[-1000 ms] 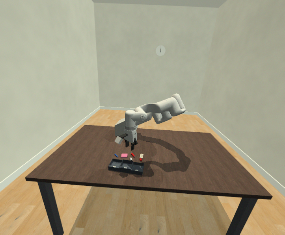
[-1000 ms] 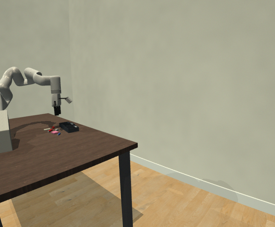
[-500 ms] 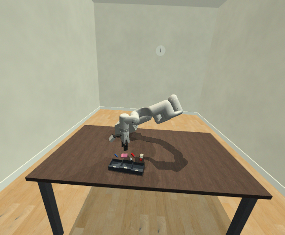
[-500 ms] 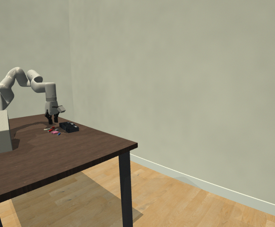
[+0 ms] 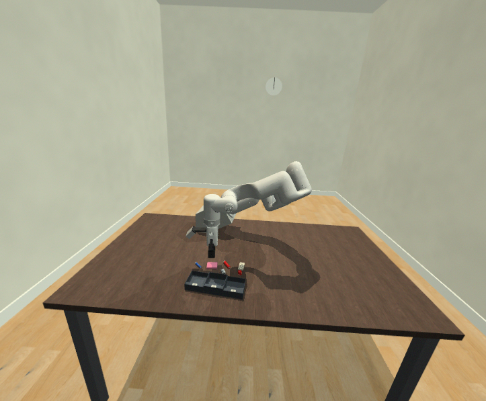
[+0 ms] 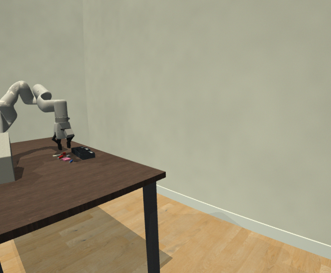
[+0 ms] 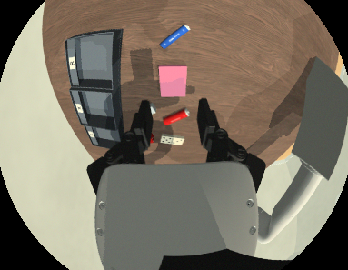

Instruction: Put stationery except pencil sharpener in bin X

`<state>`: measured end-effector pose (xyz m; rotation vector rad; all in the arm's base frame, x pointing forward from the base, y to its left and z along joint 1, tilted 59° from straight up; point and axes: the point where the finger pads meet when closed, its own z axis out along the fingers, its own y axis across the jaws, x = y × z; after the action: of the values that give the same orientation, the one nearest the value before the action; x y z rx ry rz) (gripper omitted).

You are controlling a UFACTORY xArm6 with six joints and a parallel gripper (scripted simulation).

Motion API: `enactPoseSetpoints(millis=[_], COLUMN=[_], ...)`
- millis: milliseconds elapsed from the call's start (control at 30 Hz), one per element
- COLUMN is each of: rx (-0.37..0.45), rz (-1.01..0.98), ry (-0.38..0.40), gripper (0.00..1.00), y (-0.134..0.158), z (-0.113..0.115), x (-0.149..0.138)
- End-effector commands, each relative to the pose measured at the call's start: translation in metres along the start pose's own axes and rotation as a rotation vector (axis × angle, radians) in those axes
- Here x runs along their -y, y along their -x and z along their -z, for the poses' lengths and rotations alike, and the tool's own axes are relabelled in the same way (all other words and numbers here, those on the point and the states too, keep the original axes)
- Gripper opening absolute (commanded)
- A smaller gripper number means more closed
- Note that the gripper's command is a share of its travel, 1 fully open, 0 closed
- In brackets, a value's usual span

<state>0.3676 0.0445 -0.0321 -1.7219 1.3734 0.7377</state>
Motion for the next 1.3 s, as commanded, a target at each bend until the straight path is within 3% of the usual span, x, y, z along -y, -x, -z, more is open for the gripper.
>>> enactPoseSetpoints(millis=[0, 1100, 1267], rx=[-0.003, -0.003, -0.003], rz=[-0.023, -0.023, -0.023], ry=[0.002, 0.002, 0.002], gripper=[0.56, 0.56, 0.56], y=[0.001, 0.002, 0.002], z=[0.001, 0.001, -0.011], x=[0.002, 0.003, 0.003])
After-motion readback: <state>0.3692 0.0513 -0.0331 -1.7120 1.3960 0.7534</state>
